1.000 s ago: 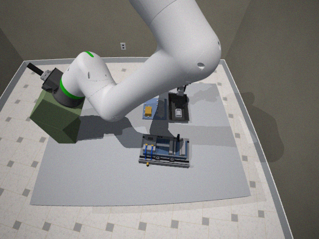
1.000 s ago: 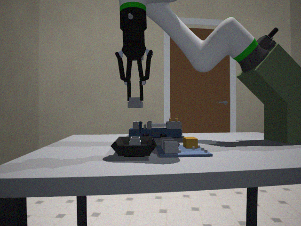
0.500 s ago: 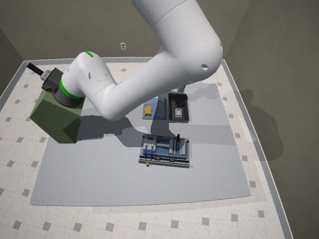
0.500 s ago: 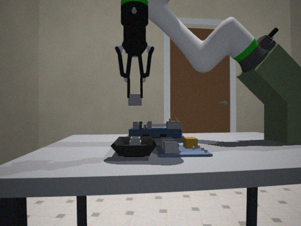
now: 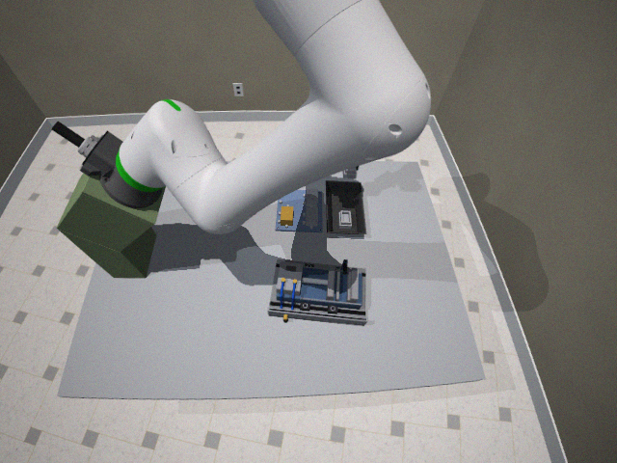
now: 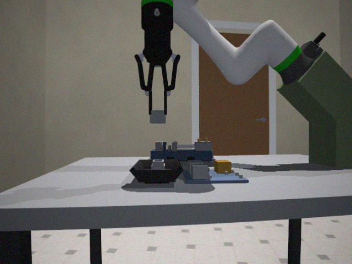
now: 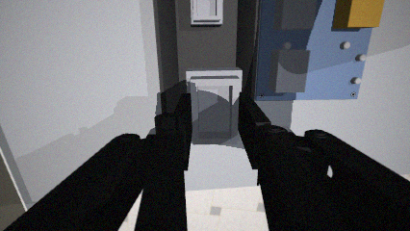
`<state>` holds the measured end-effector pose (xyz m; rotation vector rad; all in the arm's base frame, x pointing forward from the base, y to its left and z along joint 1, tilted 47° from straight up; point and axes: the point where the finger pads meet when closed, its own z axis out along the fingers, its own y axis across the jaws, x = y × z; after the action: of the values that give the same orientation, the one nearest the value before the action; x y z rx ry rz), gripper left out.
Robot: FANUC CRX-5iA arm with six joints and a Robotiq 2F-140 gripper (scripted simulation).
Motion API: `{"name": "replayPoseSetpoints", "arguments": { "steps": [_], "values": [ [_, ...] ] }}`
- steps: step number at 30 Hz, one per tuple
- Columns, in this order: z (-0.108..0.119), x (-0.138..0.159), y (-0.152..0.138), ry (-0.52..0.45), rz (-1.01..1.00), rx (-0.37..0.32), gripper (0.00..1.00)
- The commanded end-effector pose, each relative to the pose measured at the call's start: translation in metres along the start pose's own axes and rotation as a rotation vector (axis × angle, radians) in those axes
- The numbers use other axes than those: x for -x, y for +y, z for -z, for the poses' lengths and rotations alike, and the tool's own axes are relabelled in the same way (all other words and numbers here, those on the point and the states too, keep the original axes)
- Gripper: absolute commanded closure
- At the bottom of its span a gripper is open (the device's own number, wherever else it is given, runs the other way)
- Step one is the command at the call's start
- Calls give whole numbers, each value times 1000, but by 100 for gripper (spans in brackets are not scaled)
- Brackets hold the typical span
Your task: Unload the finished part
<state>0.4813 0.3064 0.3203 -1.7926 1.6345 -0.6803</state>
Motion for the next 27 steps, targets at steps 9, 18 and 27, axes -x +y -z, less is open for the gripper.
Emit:
{"name": "replayPoseSetpoints", "arguments": {
  "steps": [9, 18, 27],
  "values": [
    [-1, 0, -1, -2, -2, -3, 90],
    [-3, 0, -1, -3, -3, -4, 90],
    [-7, 0, -1, -4, -4, -5, 90]
  ]
}}
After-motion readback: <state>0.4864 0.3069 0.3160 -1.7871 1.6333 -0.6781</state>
